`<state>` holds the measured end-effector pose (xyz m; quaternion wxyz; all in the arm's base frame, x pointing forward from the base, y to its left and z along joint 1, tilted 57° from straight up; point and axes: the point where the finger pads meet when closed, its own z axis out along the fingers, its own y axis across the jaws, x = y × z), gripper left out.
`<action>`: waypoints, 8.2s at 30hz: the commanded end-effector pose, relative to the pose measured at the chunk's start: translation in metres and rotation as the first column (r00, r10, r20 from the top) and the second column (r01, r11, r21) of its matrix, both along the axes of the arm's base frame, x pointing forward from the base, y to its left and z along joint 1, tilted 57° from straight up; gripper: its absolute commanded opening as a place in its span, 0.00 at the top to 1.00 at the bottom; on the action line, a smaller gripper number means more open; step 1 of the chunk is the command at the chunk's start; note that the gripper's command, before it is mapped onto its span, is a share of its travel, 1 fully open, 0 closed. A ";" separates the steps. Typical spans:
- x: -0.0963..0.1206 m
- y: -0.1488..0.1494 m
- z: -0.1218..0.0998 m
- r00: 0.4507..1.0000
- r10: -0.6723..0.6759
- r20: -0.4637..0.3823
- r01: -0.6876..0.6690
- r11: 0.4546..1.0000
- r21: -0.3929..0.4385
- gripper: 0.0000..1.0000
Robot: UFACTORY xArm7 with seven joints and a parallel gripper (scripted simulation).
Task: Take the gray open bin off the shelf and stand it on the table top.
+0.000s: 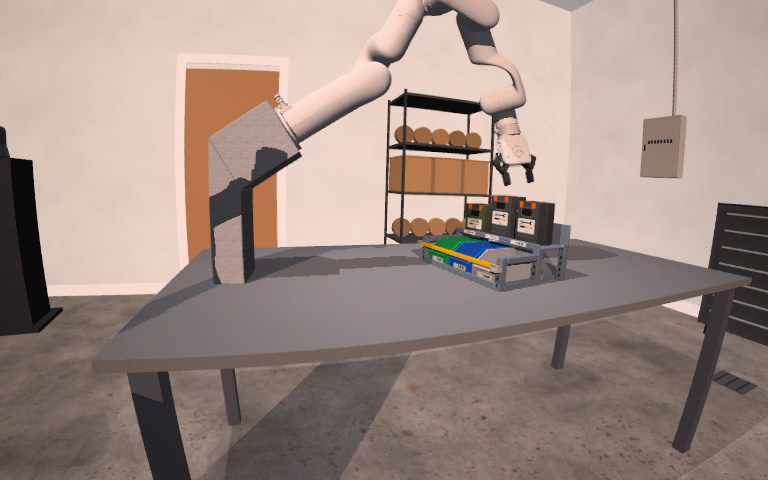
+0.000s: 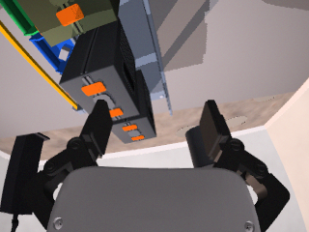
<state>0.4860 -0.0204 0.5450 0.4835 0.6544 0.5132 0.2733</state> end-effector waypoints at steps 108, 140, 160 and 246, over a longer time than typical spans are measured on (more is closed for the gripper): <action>-0.092 -0.022 -0.114 1.000 0.001 0.004 -0.001 1.000 0.000 0.00; -0.143 -0.036 -0.190 1.000 0.000 0.003 0.000 1.000 0.000 0.00; -0.178 -0.047 -0.244 1.000 0.000 0.002 0.000 1.000 0.000 0.00; -0.218 -0.148 -0.240 0.919 -0.394 0.004 0.394 0.919 -0.001 0.00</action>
